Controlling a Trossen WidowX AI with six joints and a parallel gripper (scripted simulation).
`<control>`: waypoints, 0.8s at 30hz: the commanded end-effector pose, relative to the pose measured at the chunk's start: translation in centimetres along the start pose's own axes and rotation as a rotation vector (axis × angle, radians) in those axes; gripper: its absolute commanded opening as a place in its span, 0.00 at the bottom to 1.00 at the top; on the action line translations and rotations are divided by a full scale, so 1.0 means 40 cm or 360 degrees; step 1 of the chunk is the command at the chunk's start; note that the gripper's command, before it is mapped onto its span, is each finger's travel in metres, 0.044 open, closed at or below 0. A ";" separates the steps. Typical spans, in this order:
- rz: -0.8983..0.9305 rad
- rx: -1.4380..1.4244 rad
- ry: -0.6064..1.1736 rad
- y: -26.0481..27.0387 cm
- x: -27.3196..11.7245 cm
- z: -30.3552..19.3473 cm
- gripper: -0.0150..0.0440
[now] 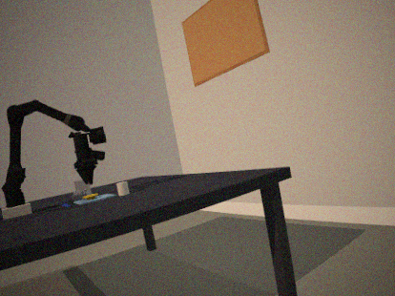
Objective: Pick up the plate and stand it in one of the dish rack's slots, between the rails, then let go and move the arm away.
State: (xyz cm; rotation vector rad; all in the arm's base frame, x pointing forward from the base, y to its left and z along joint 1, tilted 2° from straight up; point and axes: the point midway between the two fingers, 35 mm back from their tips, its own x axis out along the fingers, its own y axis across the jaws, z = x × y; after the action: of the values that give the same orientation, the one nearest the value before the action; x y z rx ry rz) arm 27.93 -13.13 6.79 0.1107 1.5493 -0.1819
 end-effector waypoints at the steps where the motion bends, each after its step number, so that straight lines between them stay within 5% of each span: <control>1: -0.0007 0.0008 0.0009 0.000 0.023 -0.004 0.93; 24: -0.0007 0.0008 0.0009 -0.006 0.115 -0.007 0.93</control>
State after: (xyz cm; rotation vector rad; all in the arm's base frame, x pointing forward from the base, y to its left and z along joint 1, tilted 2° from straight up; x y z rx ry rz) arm 27.85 -13.44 2.90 0.1184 1.5488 -0.1900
